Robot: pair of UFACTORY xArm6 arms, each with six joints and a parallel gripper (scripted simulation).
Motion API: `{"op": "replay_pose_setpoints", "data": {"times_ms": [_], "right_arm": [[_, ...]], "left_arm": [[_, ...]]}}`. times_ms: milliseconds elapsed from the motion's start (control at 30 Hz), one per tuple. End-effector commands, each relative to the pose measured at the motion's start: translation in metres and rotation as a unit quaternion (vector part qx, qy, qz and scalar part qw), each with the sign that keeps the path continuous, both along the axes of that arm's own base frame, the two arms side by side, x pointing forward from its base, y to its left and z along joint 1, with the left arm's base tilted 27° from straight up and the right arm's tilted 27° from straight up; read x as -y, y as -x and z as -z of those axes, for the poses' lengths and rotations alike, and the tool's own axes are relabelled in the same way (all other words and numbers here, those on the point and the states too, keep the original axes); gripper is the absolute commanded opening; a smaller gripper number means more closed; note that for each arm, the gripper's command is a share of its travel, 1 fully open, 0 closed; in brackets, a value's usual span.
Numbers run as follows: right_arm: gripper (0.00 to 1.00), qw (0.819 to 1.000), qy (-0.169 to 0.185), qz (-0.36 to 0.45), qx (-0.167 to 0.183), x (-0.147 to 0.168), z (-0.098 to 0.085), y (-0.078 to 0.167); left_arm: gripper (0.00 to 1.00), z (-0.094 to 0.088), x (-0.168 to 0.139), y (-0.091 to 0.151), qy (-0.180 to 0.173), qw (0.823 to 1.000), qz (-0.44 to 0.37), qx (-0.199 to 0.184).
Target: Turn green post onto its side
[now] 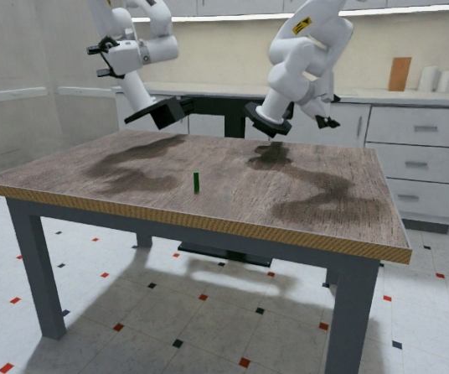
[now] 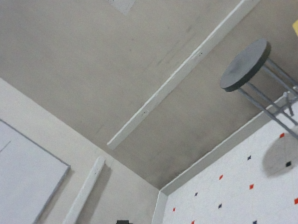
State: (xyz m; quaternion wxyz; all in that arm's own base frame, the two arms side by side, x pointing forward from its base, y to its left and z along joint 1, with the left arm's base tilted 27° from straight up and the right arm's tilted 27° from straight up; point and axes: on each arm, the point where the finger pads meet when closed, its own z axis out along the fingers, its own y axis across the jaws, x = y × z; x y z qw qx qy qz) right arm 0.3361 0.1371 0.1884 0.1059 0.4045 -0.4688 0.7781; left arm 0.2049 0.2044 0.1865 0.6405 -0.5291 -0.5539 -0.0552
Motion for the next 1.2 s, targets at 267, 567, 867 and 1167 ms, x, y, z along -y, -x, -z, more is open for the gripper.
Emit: {"op": "replay_pose_setpoints", "data": {"times_ms": [267, 567, 867, 1167], "right_arm": [[1.00, 1.000, -0.002, 0.000, 0.001, -0.0009, -0.0008, -0.0003], [1.00, 1.000, -0.002, 0.000, 0.001, -0.0009, -0.0008, -0.0003], [1.00, 1.000, -0.005, 0.002, 0.003, 0.0009, -0.0009, -0.0008], [1.00, 1.000, -0.017, 0.013, 0.010, 0.0074, -0.0012, -0.0024]], "left_arm": [[1.00, -0.0005, 0.0001, -0.0007, 0.000, 1.000, 0.000, 0.001], [1.00, -0.0005, 0.0001, -0.0007, 0.000, 1.000, 0.000, 0.001], [1.00, -0.0005, 0.0001, -0.0007, 0.000, 1.000, 0.000, 0.001], [1.00, -0.0005, 0.0001, -0.0007, 0.000, 1.000, 0.000, 0.001]]}}
